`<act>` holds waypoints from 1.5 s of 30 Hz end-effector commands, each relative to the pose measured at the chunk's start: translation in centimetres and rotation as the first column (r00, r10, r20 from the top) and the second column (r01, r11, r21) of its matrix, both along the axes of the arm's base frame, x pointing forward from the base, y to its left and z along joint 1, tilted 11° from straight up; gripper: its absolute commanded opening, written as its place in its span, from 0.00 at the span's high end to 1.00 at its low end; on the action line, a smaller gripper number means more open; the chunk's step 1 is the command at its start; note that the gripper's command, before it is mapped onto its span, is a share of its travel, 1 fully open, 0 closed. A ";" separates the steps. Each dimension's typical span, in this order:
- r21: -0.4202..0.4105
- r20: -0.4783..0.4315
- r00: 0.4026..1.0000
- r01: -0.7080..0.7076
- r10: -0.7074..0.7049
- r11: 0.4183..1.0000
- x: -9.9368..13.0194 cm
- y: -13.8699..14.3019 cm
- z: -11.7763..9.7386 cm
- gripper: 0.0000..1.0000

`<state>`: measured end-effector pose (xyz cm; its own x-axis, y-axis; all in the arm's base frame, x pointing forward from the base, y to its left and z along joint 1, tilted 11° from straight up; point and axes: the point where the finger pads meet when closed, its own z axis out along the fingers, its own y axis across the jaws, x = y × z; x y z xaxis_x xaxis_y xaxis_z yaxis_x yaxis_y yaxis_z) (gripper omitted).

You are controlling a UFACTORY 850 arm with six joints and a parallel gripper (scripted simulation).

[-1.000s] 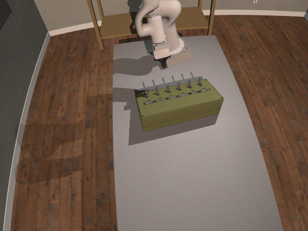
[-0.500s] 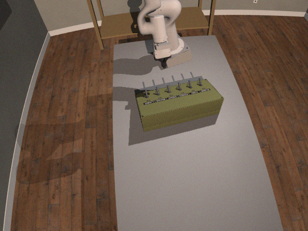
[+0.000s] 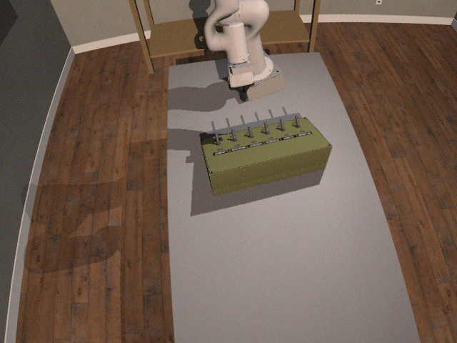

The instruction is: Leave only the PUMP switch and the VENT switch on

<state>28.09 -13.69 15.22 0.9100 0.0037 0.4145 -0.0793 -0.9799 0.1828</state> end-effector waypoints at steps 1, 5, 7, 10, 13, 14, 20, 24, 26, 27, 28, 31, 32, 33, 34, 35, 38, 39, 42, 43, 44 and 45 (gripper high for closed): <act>-0.001 0.001 1.000 0.000 0.000 1.000 0.1 0.0 0.0 1.00; -0.001 0.001 1.000 0.000 0.000 1.000 0.2 -0.1 -0.2 1.00; -0.001 0.001 1.000 0.000 0.000 1.000 0.2 -0.1 -0.2 1.00; -0.001 0.001 1.000 0.000 0.000 1.000 0.3 -0.1 -0.5 1.00; -0.001 0.001 1.000 0.000 0.000 1.000 0.5 -0.2 -0.9 1.00; -0.001 0.001 1.000 0.000 0.000 1.000 0.6 -0.3 -1.1 1.00; -0.001 0.001 1.000 0.000 0.000 1.000 1.2 -0.5 -2.4 1.00; -0.001 0.001 1.000 0.000 0.000 1.000 1.4 -0.7 -2.9 1.00; -0.001 0.001 1.000 0.000 0.000 1.000 1.7 -0.8 -3.5 1.00; -0.001 0.001 1.000 0.000 0.000 1.000 1.8 -0.8 -3.8 1.00; -0.001 0.001 1.000 0.000 0.000 1.000 2.0 -0.9 -4.1 1.00; -0.001 0.001 1.000 0.000 0.000 1.000 2.4 -1.1 -5.1 1.00; -0.001 0.001 1.000 0.000 0.000 1.000 2.6 -1.2 -5.4 1.00; -0.001 0.001 1.000 0.000 0.000 1.000 2.7 -1.2 -5.7 1.00; -0.001 0.001 1.000 0.000 0.000 1.000 2.9 -1.3 -6.1 1.00; -0.001 0.001 1.000 0.000 0.000 1.000 3.0 -1.4 -6.4 1.00; -0.001 0.001 1.000 0.000 0.000 1.000 3.5 -1.6 -7.3 1.00; -0.001 0.001 1.000 0.000 0.000 1.000 3.6 -1.6 -7.6 1.00; -0.001 0.001 1.000 0.000 0.000 1.000 3.8 -1.7 -7.9 1.00; -0.001 0.001 1.000 0.000 0.000 1.000 3.9 -1.8 -8.2 1.00; -0.001 0.001 1.000 0.000 0.000 1.000 4.0 -1.8 -8.5 1.00; -0.001 0.001 1.000 0.000 0.000 1.000 4.1 -1.9 -8.7 1.00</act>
<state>31.78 -15.36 7.32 0.9100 0.0035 0.4146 -0.0797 -0.9798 0.1833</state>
